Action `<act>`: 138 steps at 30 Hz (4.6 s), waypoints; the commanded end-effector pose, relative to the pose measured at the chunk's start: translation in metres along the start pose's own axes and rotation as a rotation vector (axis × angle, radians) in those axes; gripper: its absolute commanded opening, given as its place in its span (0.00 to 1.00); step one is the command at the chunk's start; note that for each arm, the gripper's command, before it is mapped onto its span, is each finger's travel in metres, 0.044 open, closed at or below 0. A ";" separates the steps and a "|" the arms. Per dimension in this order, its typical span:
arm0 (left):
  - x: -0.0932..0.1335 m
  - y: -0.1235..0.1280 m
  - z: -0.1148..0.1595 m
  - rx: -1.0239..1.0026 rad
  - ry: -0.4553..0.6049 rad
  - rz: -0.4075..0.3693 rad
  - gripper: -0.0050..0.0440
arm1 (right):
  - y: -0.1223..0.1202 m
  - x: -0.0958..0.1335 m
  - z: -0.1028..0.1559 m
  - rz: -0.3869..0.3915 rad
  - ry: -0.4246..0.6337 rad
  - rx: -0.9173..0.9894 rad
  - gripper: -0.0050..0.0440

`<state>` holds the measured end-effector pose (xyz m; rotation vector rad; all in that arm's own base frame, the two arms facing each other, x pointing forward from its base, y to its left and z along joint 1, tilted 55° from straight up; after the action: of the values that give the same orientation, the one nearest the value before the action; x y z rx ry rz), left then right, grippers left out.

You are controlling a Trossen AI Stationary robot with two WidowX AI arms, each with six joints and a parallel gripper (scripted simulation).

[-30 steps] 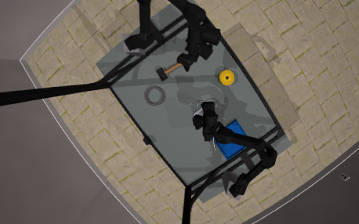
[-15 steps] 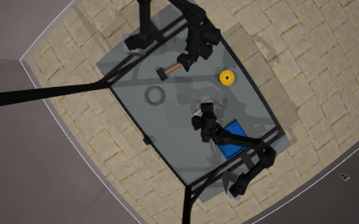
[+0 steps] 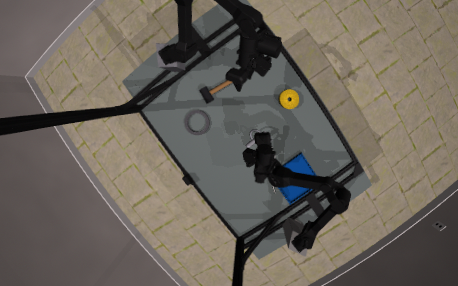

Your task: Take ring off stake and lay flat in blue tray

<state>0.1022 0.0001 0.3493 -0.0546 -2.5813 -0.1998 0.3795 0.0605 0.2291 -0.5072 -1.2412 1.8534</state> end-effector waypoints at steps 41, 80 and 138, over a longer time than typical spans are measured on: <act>0.000 0.000 0.000 -0.003 0.000 0.002 0.92 | 0.019 0.006 -0.019 0.055 0.065 0.045 0.10; 0.000 0.000 0.000 -0.003 0.000 0.002 0.92 | 0.041 0.008 -0.042 0.121 0.126 0.112 0.10; 0.000 0.000 0.000 -0.003 0.000 0.002 0.92 | 0.022 0.008 -0.021 -0.013 -0.029 -0.008 0.10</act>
<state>0.1021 0.0001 0.3494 -0.0546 -2.5816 -0.2000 0.3803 0.0785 0.1987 -0.4832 -1.2599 1.8754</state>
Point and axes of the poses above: on each arm, the point midway between the two fingers, 35 mm back from their tips, its own x axis back along the fingers, its own y axis across the jaws, z = x × y, the point moved 8 cm from there along x, back along the fingers, and after that the axes turned 9 degrees about -x, right-handed, at the moved point
